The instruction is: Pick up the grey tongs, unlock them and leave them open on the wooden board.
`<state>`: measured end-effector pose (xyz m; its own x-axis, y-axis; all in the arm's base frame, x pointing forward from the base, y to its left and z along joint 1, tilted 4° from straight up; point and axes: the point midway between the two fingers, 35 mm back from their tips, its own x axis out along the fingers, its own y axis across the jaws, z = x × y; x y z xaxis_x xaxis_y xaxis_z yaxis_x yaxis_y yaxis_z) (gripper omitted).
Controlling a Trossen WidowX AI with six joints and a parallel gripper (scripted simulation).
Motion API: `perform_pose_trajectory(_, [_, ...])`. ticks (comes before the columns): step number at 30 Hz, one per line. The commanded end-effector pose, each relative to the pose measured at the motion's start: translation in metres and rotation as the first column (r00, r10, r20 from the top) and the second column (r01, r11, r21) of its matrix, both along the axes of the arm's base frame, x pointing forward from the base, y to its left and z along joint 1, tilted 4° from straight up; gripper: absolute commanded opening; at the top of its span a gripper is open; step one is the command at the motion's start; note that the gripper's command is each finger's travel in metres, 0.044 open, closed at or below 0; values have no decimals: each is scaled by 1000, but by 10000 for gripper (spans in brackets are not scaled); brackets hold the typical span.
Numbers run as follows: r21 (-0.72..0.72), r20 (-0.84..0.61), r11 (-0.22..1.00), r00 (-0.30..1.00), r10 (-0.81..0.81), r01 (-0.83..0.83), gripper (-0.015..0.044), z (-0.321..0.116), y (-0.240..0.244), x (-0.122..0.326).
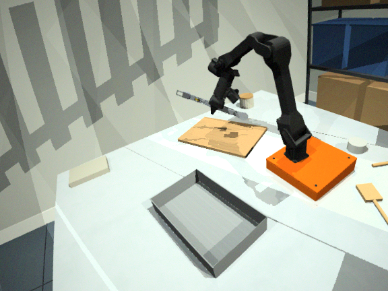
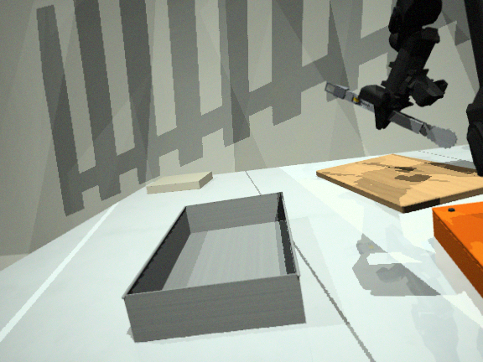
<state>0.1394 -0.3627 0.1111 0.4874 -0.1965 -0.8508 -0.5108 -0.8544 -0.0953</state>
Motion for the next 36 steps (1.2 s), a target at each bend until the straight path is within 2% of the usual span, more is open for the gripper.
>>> perform_pose_trajectory(1, [-52, 89, 999, 996, -14, 18, -150, 10, -2, -2])
perform_pose_trajectory(12, [-191, 333, 980, 943, 12, 55, -150, 34, 2, -13])
perform_pose_trajectory(23, [-339, 515, 938, 849, 120, 74, -150, 60, 21, -28])
perform_pose_trajectory(36, [-374, 544, 925, 825, 154, 74, -150, 65, 27, -31])
